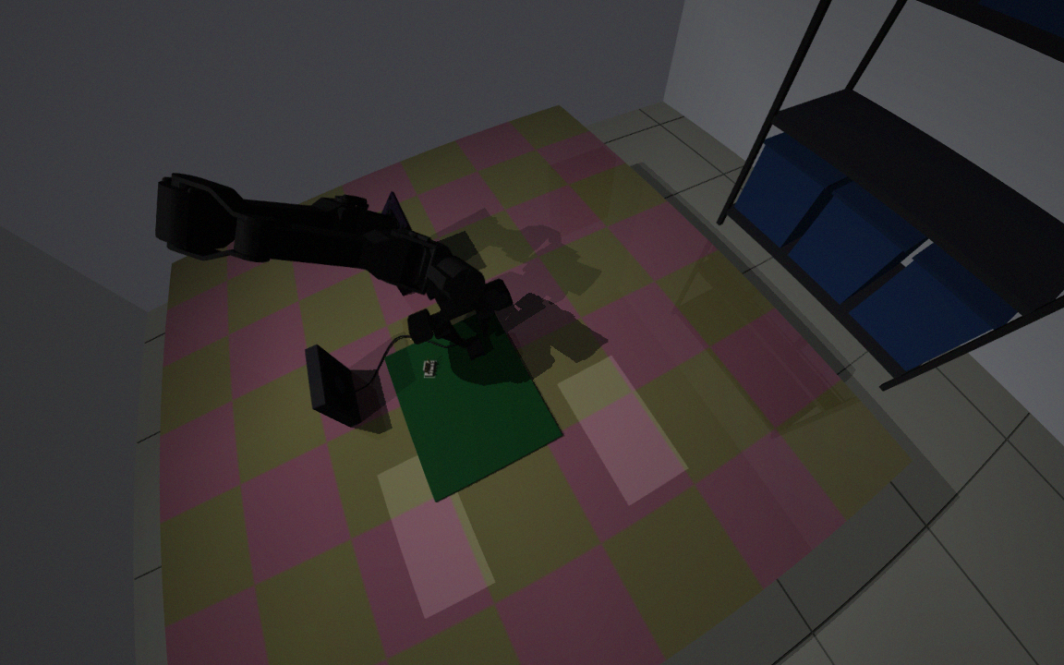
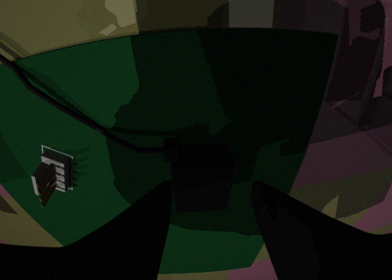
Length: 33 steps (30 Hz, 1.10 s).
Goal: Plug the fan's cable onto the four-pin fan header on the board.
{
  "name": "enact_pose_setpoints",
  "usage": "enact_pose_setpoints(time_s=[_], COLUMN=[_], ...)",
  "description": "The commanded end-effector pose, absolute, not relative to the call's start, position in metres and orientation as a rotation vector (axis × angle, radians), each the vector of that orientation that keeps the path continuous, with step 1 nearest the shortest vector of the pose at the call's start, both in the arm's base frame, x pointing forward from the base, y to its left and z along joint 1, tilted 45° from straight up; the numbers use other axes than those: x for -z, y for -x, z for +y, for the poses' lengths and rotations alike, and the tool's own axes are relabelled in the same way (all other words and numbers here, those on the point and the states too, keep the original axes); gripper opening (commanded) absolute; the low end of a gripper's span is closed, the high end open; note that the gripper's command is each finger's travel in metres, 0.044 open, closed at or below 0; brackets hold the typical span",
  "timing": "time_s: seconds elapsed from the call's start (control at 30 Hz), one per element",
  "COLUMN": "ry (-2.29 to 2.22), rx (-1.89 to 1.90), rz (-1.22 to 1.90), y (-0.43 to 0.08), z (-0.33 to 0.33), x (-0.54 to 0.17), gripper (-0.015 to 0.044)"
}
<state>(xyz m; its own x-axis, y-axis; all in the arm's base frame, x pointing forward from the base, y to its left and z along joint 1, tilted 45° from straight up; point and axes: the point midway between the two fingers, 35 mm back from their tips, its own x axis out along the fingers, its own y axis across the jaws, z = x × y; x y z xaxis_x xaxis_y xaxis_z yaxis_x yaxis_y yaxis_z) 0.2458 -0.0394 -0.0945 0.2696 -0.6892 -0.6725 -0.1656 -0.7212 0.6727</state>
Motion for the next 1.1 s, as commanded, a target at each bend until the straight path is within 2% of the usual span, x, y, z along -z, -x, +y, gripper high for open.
enact_pose_setpoints(time_s=[0.0,0.87,1.07], ry=[-2.058,-1.851,-1.869], rx=[1.510,1.785,1.757], rz=[-0.785,-0.950,-0.925], y=[-0.249,-0.254,-0.254], z=[-0.034,-0.011,-0.014], x=[0.093,0.043,0.050], gripper=[0.0205,0.0205,0.0205])
